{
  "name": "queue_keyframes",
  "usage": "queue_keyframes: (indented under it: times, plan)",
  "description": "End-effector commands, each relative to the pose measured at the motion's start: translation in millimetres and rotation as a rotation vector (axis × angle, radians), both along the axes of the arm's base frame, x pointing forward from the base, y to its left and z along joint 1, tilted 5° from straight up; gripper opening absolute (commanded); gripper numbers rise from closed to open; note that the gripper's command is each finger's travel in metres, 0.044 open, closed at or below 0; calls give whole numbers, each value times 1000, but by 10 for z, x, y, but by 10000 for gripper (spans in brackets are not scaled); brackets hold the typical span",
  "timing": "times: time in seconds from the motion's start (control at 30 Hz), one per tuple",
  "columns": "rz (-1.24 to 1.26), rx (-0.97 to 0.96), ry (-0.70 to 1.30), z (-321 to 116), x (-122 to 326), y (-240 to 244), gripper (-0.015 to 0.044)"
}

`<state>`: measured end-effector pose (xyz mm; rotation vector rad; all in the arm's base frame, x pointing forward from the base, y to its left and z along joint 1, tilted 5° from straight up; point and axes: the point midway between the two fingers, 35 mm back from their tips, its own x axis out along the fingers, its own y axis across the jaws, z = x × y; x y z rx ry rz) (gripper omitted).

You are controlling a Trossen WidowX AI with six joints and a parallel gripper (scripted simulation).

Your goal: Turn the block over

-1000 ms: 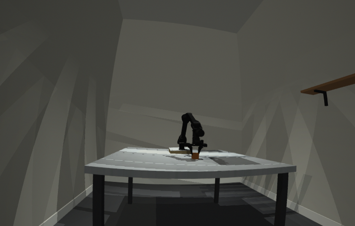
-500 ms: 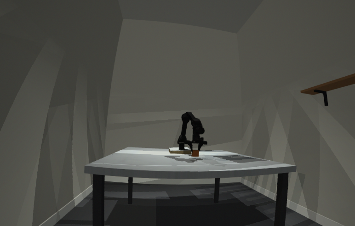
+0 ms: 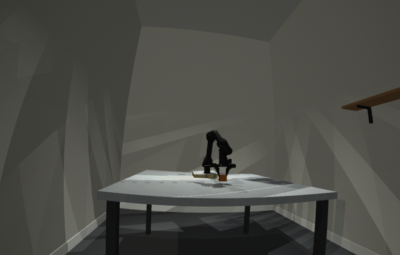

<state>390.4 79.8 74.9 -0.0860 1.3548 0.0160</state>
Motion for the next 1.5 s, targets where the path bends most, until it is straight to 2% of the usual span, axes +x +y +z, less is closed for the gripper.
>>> queue_keyframes:
  times: [0.0, 0.73, 1.03, 1.47]
  plan:
    - [10, 2, -79, 34, 13, 7, 0]
    - [22, 23, -391, 19, -59, -7, 0]
    - [22, 24, -403, 16, -61, -8, 0]
    - [39, 38, -597, -216, 74, 22, 0]
